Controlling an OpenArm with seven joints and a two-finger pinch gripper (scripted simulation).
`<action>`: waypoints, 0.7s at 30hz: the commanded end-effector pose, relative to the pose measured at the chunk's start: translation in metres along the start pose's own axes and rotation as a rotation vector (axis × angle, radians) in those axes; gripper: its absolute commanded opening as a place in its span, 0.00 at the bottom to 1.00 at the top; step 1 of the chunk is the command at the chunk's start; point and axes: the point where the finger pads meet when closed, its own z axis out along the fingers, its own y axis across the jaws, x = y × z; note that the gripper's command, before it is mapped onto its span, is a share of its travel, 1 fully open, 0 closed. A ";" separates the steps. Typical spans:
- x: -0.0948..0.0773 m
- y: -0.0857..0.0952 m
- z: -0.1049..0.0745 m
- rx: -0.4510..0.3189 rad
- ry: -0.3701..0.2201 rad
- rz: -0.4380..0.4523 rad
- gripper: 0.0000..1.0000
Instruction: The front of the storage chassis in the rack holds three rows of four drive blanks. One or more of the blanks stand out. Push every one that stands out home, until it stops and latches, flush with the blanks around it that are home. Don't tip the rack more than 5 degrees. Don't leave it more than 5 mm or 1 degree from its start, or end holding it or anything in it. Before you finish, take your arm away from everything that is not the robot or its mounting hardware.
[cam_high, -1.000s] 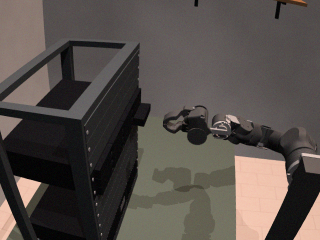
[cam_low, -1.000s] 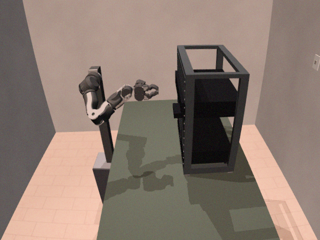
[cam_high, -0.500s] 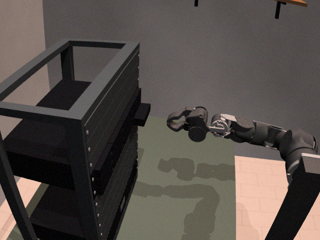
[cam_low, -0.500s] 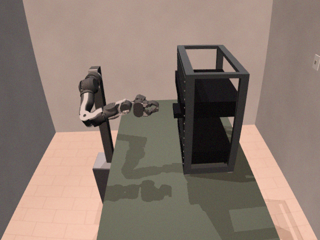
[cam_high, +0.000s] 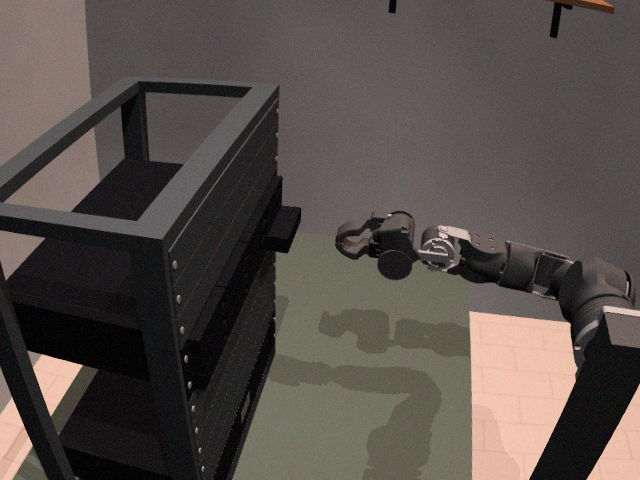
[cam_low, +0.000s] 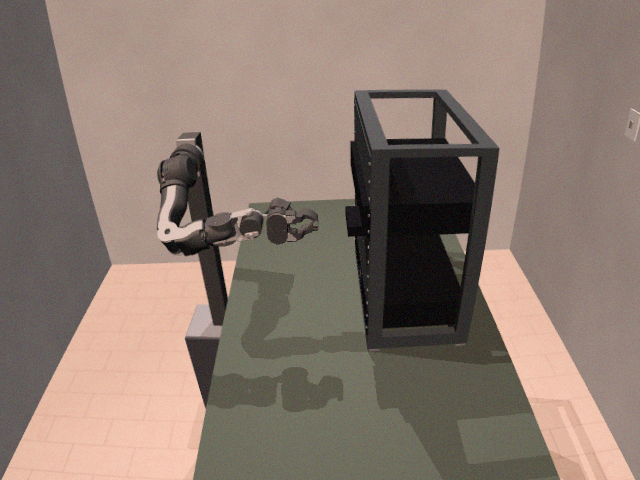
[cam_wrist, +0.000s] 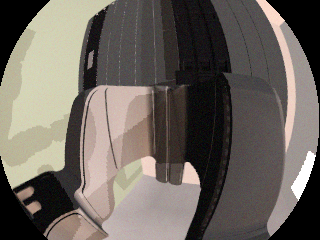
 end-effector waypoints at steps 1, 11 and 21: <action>0.000 0.003 0.002 -0.011 0.003 -0.004 0.00; 0.001 0.002 0.026 -0.006 0.004 -0.003 0.00; 0.001 0.002 0.061 -0.005 0.005 -0.003 0.00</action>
